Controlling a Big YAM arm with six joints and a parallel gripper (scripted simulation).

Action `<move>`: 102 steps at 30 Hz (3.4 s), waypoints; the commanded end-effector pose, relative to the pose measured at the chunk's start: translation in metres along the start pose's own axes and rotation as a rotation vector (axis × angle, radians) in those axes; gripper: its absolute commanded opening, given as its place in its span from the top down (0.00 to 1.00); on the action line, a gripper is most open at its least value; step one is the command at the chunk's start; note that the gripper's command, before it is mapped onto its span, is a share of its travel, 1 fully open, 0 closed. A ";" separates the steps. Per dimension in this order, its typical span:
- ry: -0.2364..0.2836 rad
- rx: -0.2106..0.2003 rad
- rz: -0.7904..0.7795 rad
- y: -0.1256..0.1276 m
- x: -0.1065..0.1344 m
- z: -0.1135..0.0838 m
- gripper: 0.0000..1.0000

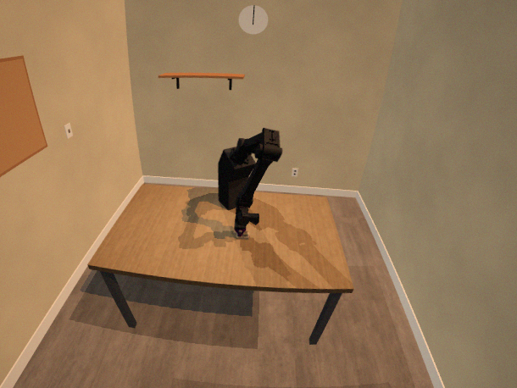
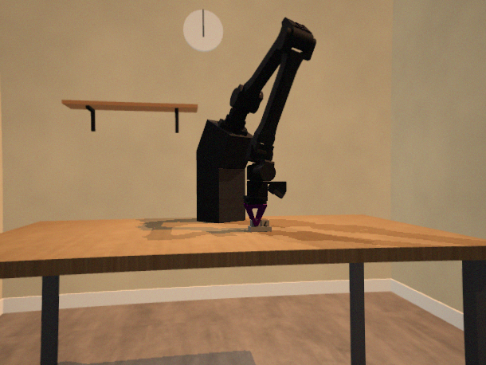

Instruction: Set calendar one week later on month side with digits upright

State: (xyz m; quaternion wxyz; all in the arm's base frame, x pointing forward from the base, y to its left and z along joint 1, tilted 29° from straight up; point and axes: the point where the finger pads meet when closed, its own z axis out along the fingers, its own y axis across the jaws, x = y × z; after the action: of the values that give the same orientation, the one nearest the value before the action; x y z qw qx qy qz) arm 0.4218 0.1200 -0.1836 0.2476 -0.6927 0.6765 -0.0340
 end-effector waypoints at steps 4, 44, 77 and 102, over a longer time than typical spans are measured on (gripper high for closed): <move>-0.007 0.019 -0.003 -0.008 -0.004 0.001 0.74; -0.008 0.027 -0.005 -0.012 -0.005 -0.002 0.74; 0.003 0.003 0.005 0.000 0.003 -0.018 0.74; 0.002 0.003 0.004 0.000 0.002 -0.023 0.74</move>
State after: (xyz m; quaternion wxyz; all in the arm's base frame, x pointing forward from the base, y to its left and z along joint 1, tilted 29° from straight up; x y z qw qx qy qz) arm 0.4229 0.1182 -0.1717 0.2515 -0.6923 0.6753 -0.0370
